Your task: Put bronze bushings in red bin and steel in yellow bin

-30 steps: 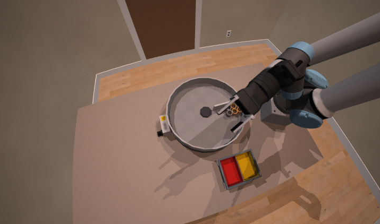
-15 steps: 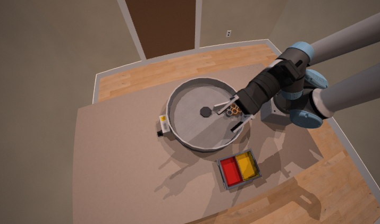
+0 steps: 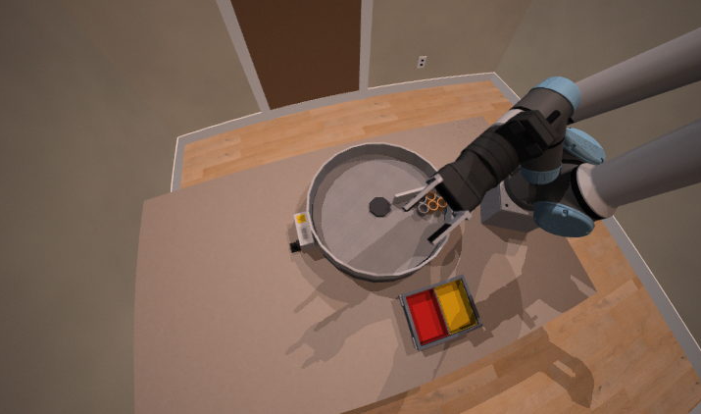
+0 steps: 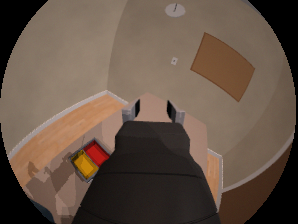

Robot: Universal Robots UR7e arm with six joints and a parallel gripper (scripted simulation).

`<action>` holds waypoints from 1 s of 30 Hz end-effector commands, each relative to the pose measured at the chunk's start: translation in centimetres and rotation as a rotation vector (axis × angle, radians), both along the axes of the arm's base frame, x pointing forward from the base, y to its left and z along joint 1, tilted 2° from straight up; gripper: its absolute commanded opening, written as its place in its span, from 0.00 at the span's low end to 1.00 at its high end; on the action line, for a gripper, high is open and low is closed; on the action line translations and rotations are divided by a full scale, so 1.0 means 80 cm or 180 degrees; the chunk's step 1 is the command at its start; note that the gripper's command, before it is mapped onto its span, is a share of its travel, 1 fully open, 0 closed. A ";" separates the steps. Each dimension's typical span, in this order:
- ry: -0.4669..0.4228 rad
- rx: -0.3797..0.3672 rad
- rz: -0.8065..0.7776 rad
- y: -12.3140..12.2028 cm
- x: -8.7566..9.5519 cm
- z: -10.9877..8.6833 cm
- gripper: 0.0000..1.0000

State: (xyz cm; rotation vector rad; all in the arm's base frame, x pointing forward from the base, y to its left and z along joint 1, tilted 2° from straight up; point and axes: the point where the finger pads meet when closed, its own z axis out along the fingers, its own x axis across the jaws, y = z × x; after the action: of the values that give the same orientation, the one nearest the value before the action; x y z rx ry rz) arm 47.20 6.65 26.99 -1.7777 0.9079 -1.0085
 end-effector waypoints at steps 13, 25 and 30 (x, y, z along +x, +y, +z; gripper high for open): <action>0.0189 -0.0059 -0.0009 0.000 -0.004 0.001 1.00; 0.0869 -0.0266 -0.0064 -0.002 -0.019 0.004 1.00; 0.0956 -0.0289 -0.0049 -0.002 -0.019 0.004 1.00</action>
State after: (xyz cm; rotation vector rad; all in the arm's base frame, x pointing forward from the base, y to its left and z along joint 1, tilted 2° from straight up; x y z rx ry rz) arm 45.59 6.69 27.24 -1.9673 1.0623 -0.8948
